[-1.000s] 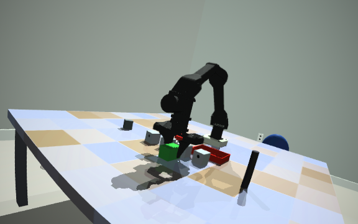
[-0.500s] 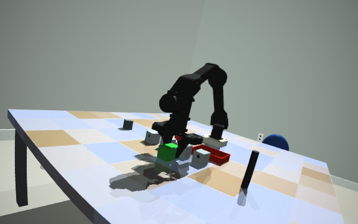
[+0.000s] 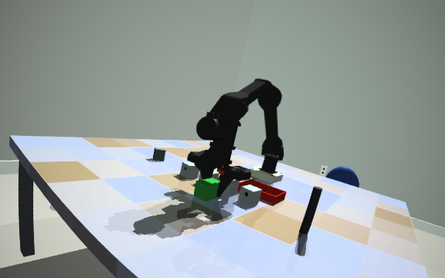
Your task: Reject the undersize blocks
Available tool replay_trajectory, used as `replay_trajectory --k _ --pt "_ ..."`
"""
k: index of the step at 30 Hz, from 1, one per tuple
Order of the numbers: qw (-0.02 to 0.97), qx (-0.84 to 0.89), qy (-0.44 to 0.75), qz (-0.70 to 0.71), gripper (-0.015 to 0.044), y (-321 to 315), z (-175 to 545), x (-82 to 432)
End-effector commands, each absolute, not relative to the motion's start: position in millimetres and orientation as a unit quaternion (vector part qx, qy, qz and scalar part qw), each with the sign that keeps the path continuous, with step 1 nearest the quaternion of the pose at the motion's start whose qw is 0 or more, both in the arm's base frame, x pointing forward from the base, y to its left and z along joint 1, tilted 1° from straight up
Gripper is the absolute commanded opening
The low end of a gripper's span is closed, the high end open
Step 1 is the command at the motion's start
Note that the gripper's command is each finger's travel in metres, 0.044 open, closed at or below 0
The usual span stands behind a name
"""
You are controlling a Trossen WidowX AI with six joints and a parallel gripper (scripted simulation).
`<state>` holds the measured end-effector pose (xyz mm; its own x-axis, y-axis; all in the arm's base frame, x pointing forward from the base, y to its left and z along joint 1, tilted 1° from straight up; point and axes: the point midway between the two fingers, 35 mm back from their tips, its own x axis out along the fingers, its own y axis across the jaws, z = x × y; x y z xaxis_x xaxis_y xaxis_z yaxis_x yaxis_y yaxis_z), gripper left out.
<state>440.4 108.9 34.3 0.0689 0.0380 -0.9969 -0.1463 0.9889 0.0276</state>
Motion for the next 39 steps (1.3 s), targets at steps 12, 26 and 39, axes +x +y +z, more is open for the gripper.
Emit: replay_trajectory --k 12,26,39 --pt "0.736 -0.041 0.673 0.064 0.0 109.3 38.2 446.7" --pt "0.737 -0.041 0.672 0.064 0.0 109.9 38.3 451.1" --pt "0.737 -0.041 0.671 0.064 0.0 110.5 39.3 456.8"
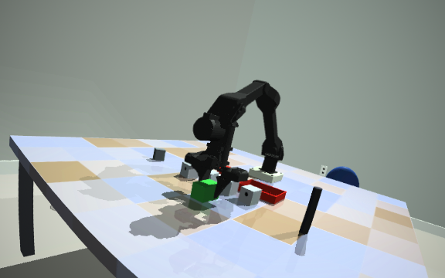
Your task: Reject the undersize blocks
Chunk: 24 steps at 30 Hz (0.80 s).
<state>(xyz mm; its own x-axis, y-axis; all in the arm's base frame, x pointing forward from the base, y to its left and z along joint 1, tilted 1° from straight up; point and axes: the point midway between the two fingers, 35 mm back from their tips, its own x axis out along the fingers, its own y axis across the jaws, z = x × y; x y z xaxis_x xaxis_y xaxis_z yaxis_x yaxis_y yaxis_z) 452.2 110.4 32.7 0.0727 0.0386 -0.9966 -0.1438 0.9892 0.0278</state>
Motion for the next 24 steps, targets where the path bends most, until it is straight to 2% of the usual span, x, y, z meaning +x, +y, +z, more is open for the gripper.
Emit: replay_trajectory --k 1,10,14,24 --pt "0.737 -0.041 0.671 0.064 0.0 110.6 39.4 457.4" --pt "0.737 -0.041 0.671 0.064 0.0 110.6 41.4 458.1" --pt "0.734 -0.039 0.676 0.063 0.0 109.5 69.3 453.5" --pt "0.72 -0.043 0.689 0.063 0.0 109.6 54.9 452.8"
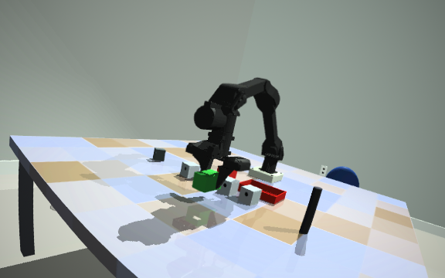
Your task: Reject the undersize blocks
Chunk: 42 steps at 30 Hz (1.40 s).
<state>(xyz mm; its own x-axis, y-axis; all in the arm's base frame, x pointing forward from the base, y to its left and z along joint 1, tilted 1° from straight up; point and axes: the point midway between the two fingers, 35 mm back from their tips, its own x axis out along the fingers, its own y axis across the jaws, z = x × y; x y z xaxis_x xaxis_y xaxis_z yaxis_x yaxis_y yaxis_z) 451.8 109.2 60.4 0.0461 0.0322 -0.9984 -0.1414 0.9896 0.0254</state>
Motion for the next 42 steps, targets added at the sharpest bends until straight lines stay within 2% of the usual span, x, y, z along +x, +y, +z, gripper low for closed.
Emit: replay_trajectory --k 1,42 --pt "0.72 -0.043 0.689 0.063 0.0 109.6 54.9 452.8" --pt "0.736 -0.041 0.673 0.064 0.0 109.5 39.2 447.1"
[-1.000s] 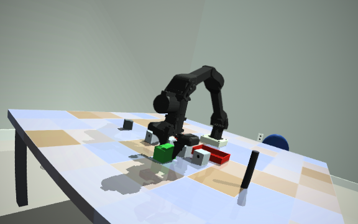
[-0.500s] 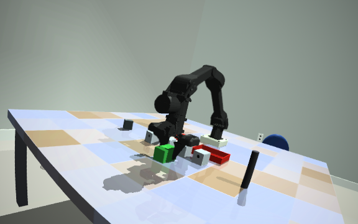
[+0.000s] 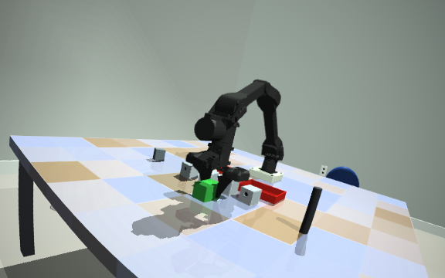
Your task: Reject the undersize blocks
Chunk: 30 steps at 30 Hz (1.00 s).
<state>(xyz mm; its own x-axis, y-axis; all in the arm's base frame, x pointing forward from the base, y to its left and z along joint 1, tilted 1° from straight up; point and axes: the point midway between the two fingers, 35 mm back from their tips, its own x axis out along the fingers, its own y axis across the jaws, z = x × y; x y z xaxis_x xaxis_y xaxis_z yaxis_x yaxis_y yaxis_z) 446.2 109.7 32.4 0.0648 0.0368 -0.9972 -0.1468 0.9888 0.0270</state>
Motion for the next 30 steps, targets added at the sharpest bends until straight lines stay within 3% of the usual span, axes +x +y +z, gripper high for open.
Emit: replay_trajectory --k 1,30 --pt "0.736 -0.041 0.673 0.064 0.0 109.4 39.1 446.6" --pt "0.737 -0.041 0.672 0.064 0.0 109.1 39.7 447.7"
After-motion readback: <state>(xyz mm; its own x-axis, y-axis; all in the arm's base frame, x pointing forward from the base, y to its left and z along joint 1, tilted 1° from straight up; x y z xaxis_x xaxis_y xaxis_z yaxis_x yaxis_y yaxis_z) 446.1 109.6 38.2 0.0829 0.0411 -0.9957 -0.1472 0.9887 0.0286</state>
